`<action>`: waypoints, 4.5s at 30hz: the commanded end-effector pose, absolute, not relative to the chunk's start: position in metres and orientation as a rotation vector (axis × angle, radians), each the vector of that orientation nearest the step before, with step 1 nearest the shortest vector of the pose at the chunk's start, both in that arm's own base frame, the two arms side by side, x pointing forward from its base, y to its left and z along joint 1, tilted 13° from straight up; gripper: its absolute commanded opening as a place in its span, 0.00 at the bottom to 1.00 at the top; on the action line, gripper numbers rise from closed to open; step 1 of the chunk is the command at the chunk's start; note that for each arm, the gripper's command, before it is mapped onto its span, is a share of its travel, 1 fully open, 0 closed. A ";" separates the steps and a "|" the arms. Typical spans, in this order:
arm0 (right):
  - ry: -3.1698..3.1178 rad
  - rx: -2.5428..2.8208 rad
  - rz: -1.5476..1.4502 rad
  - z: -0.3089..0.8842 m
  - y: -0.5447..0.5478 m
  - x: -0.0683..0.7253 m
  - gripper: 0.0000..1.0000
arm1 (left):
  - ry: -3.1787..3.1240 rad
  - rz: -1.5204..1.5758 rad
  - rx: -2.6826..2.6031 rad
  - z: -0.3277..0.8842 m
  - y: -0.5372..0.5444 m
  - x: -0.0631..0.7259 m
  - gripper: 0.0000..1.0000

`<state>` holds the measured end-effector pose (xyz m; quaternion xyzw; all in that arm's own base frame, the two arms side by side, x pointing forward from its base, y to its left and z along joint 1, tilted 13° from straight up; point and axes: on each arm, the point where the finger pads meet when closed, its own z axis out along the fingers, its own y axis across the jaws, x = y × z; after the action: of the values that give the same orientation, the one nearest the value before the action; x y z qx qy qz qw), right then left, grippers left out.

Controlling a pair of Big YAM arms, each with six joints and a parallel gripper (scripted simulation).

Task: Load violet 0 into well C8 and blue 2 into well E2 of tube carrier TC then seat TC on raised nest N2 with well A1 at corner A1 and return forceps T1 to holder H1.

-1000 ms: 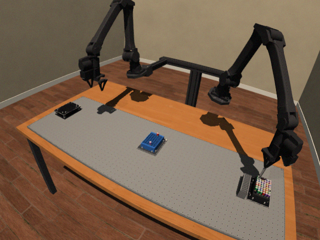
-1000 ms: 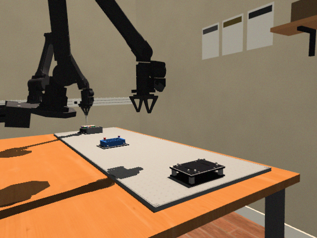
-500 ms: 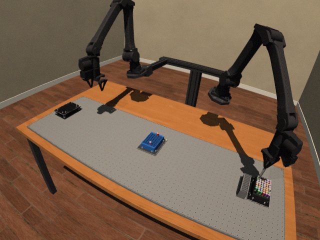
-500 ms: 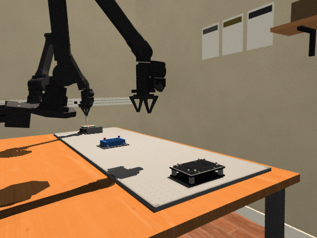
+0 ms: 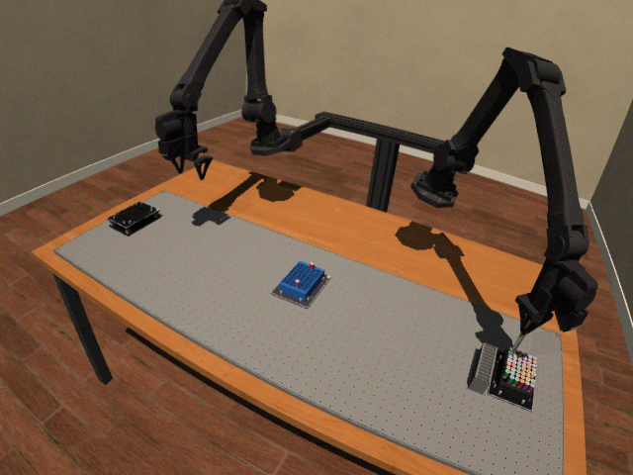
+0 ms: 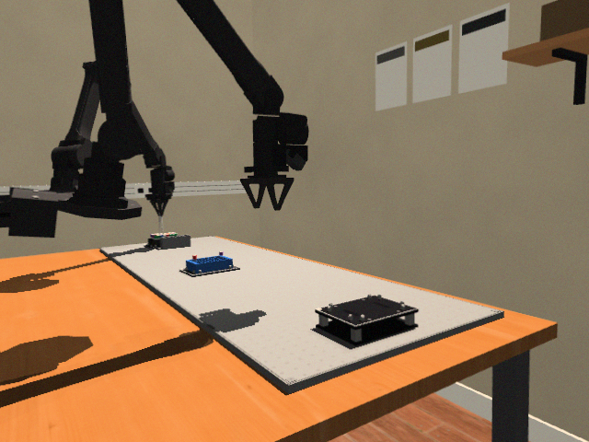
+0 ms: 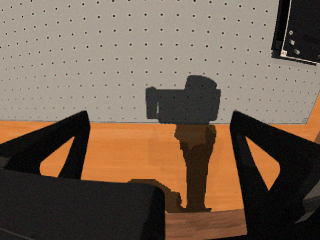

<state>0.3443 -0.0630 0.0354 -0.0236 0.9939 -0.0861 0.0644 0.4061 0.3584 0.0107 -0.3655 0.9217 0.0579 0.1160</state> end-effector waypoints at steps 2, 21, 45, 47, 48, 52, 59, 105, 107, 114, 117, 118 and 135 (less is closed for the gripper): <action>2.920 -0.032 -0.270 0.060 -0.068 0.375 1.00 | 2.694 0.181 -1.067 0.003 0.365 0.407 0.11; 2.920 -0.032 -0.270 0.060 -0.068 0.375 1.00 | 2.697 0.180 -1.068 -0.003 0.365 0.406 0.11; 2.920 -0.032 -0.270 0.060 -0.068 0.375 1.00 | 2.698 0.179 -1.069 -0.009 0.366 0.407 0.11; 2.920 -0.032 -0.270 0.060 -0.068 0.375 1.00 | 2.698 0.179 -1.069 -0.009 0.366 0.407 0.11; 2.920 -0.032 -0.270 0.060 -0.068 0.375 1.00 | 2.697 0.180 -1.068 -0.009 0.366 0.407 0.11; 2.920 -0.032 -0.270 0.060 -0.068 0.375 1.00 | 2.697 0.180 -1.068 -0.009 0.366 0.407 0.11; 2.920 -0.032 -0.270 0.060 -0.068 0.375 1.00 | 2.698 0.179 -1.069 -0.010 0.366 0.407 0.11; 2.920 -0.032 -0.270 0.060 -0.068 0.375 1.00 | 2.697 0.180 -1.068 -0.010 0.366 0.407 0.11; 2.920 -0.032 -0.270 0.060 -0.068 0.375 1.00 | 2.697 0.180 -1.068 -0.010 0.366 0.407 0.09; 2.920 -0.032 -0.270 0.060 -0.068 0.375 1.00 | 2.696 0.180 -1.068 -0.010 0.366 0.407 0.09; 2.920 -0.032 -0.270 0.060 -0.068 0.375 1.00 | 2.696 0.180 -1.068 -0.010 0.366 0.407 0.09; 2.920 -0.032 -0.270 0.060 -0.068 0.375 1.00 | 2.696 0.180 -1.068 -0.010 0.366 0.407 0.09; 2.920 -0.032 -0.270 0.060 -0.068 0.375 1.00 | 2.671 0.192 -1.058 0.005 0.369 0.410 0.09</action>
<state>0.3443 -0.0630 0.0354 -0.0236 0.9939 -0.0861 0.0644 0.4086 0.3611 -0.0019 -0.3655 0.9216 0.0585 0.1169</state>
